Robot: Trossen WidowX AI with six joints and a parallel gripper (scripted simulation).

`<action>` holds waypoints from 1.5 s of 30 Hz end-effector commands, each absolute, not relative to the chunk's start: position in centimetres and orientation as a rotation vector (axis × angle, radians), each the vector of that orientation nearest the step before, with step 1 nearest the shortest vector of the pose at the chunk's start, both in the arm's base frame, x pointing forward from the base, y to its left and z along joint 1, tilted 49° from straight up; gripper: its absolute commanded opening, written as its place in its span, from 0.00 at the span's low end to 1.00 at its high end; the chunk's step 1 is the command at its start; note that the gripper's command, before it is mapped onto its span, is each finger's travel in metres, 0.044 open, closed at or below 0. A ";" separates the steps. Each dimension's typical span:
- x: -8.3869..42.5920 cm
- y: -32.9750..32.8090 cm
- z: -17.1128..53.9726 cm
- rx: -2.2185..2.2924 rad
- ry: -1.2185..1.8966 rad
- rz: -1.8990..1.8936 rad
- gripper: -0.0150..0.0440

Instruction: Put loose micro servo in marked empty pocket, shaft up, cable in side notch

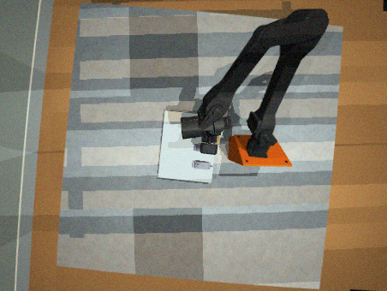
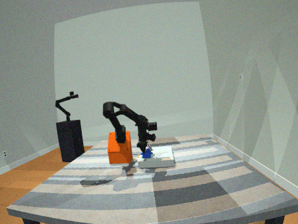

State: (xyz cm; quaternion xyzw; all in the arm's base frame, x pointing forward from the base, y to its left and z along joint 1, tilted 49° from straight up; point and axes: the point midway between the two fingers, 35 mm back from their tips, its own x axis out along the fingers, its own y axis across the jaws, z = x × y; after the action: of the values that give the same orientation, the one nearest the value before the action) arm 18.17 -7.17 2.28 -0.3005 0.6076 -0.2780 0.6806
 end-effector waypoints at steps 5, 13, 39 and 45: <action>18.2 -7.7 1.7 -0.681 1.365 -0.622 0.25; 18.3 -8.4 1.2 -0.681 1.365 -0.622 0.25; 18.1 -6.9 2.2 -0.679 1.366 -0.619 0.57; 17.9 -6.1 2.8 -0.680 1.365 -0.621 0.57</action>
State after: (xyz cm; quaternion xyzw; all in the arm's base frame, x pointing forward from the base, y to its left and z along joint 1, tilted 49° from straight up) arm 17.98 -6.36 2.54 -0.3071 0.6080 -0.2747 0.6786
